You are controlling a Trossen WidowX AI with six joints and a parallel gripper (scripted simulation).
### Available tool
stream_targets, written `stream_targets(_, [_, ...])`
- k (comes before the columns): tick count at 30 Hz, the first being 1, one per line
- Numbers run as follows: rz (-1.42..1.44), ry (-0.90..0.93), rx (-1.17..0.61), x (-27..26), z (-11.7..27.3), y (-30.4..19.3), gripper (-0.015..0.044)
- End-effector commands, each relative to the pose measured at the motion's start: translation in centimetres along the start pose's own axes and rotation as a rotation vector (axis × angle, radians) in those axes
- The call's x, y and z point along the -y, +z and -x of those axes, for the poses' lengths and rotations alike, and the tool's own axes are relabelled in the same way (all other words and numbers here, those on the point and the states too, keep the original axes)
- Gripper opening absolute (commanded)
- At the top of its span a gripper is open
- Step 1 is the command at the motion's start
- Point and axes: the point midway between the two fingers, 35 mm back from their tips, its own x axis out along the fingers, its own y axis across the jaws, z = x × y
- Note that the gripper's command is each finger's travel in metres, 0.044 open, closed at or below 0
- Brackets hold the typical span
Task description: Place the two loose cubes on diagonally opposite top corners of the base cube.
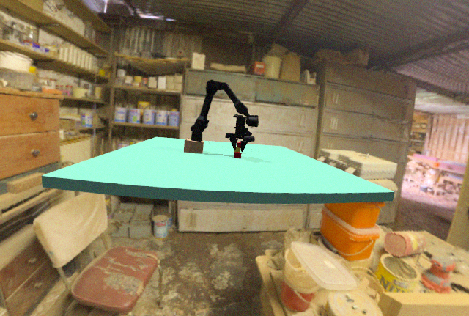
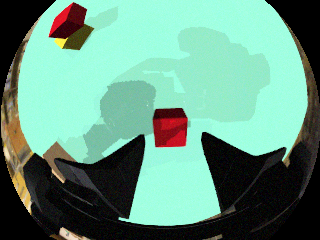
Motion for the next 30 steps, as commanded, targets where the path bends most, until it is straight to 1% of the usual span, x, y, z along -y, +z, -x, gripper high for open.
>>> stream_targets(1, [-0.004, 0.006, 0.000, -0.2, -0.8, 0.0, 0.0265])
stream_targets(13, [-0.004, 0.006, 0.000, -0.3, -2.5, -0.1, 0.0265])
stream_targets(19, [-0.004, 0.006, 0.000, -0.3, -2.5, -0.1, 0.0107])
stream_targets(24, [-0.004, 0.006, 0.000, -0.2, -2.3, 0.0, 0.0105])
stream_targets(30, [-0.004, 0.006, 0.000, 0.1, -0.6, 0.1, 0.0105])
